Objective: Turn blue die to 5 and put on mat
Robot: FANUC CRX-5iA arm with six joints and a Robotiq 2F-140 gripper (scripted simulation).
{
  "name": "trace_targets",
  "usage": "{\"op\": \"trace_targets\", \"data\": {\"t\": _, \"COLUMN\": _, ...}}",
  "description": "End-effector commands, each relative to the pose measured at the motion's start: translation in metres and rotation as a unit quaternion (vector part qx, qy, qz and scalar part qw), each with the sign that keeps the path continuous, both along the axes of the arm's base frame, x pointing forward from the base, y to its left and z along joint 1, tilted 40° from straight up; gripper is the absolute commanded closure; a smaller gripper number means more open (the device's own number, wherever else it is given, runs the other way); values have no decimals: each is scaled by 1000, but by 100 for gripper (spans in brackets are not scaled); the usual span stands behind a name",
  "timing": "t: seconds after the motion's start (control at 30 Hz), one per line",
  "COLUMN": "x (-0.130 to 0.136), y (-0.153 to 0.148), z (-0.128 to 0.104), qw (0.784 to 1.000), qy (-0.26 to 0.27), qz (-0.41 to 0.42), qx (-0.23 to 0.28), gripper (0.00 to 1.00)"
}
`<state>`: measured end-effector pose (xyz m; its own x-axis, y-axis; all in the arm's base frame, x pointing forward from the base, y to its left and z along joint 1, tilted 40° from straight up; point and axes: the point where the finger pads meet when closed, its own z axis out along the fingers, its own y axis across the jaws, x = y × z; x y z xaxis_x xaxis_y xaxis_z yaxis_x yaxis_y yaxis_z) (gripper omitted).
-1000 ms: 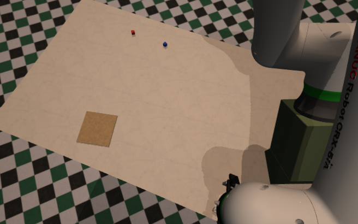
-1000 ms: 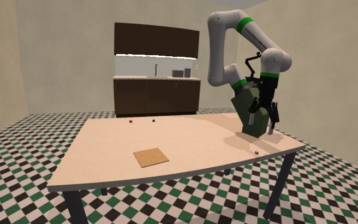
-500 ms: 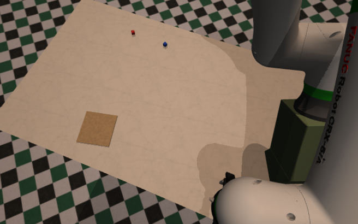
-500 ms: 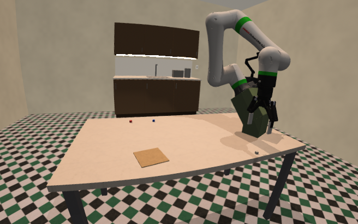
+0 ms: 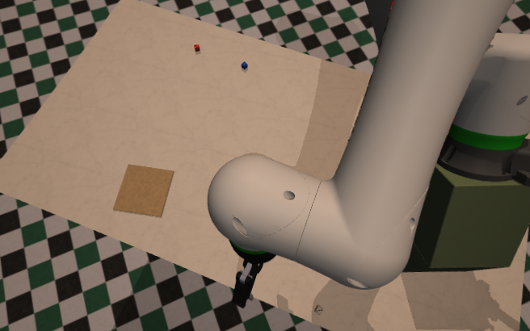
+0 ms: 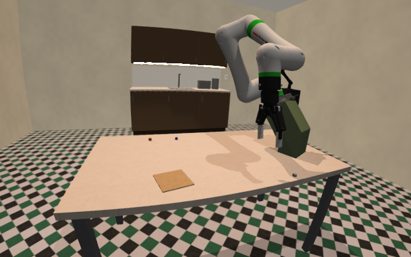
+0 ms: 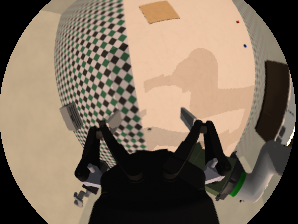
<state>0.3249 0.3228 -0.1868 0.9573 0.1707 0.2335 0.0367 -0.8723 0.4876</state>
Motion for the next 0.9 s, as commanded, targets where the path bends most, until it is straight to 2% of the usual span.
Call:
{"op": "trace_targets", "data": {"t": 0.0, "x": 26, "y": 2, "z": 14, "qw": 1000, "qy": 3, "qz": -5, "qx": 8, "gripper": 0}}
{"op": "trace_targets", "data": {"t": 0.03, "x": 58, "y": -4, "z": 34, "qw": 1000, "qy": 1, "qz": -12, "qx": 18, "gripper": 0}}
{"op": "trace_targets", "data": {"t": 0.07, "x": 58, "y": -4, "z": 34, "qw": 1000, "qy": 1, "qz": -12, "qx": 18, "gripper": 0}}
{"op": "trace_targets", "data": {"t": 0.1, "x": 84, "y": -12, "z": 51, "qw": 999, "qy": -3, "qz": -19, "qx": 27, "gripper": 0}}
{"op": "trace_targets", "data": {"t": 0.17, "x": 91, "y": -13, "z": 55, "qw": 999, "qy": -3, "qz": -19, "qx": 27, "gripper": 0}}
{"op": "trace_targets", "data": {"t": 0.2, "x": 115, "y": -25, "z": 72, "qw": 999, "qy": -9, "qz": -27, "qx": 35, "gripper": 0}}
{"op": "trace_targets", "data": {"t": 0.27, "x": 125, "y": -28, "z": 79, "qw": 999, "qy": -9, "qz": -27, "qx": 35, "gripper": 0}}
{"op": "trace_targets", "data": {"t": 0.3, "x": 146, "y": -42, "z": 95, "qw": 998, "qy": -16, "qz": -35, "qx": 41, "gripper": 0}}
{"op": "trace_targets", "data": {"t": 0.33, "x": 157, "y": -46, "z": 103, "qw": 998, "qy": -16, "qz": -35, "qx": 41, "gripper": 0}}
{"op": "trace_targets", "data": {"t": 0.4, "x": 158, "y": -47, "z": 104, "qw": 998, "qy": -16, "qz": -35, "qx": 41, "gripper": 0}}
{"op": "trace_targets", "data": {"t": 0.43, "x": 186, "y": -68, "z": 127, "qw": 998, "qy": -25, "qz": -44, "qx": 46, "gripper": 0}}
{"op": "trace_targets", "data": {"t": 0.57, "x": 190, "y": -70, "z": 130, "qw": 998, "qy": -25, "qz": -44, "qx": 46, "gripper": 0}}
{"op": "trace_targets", "data": {"t": 0.6, "x": 220, "y": -97, "z": 157, "qw": 997, "qy": -35, "qz": -53, "qx": 50, "gripper": 0}}
{"op": "trace_targets", "data": {"t": 0.67, "x": 220, "y": -97, "z": 157, "qw": 997, "qy": -35, "qz": -53, "qx": 50, "gripper": 0}}
{"op": "trace_targets", "data": {"t": 0.7, "x": 240, "y": -120, "z": 177, "qw": 996, "qy": -46, "qz": -62, "qx": 51, "gripper": 0}}
{"op": "trace_targets", "data": {"t": 0.77, "x": 248, "y": -127, "z": 184, "qw": 996, "qy": -46, "qz": -62, "qx": 51, "gripper": 0}}
{"op": "trace_targets", "data": {"t": 0.8, "x": 262, "y": -149, "z": 202, "qw": 994, "qy": -57, "qz": -71, "qx": 51, "gripper": 0}}
{"op": "trace_targets", "data": {"t": 0.87, "x": 271, "y": -159, "z": 211, "qw": 994, "qy": -57, "qz": -71, "qx": 51, "gripper": 0}}
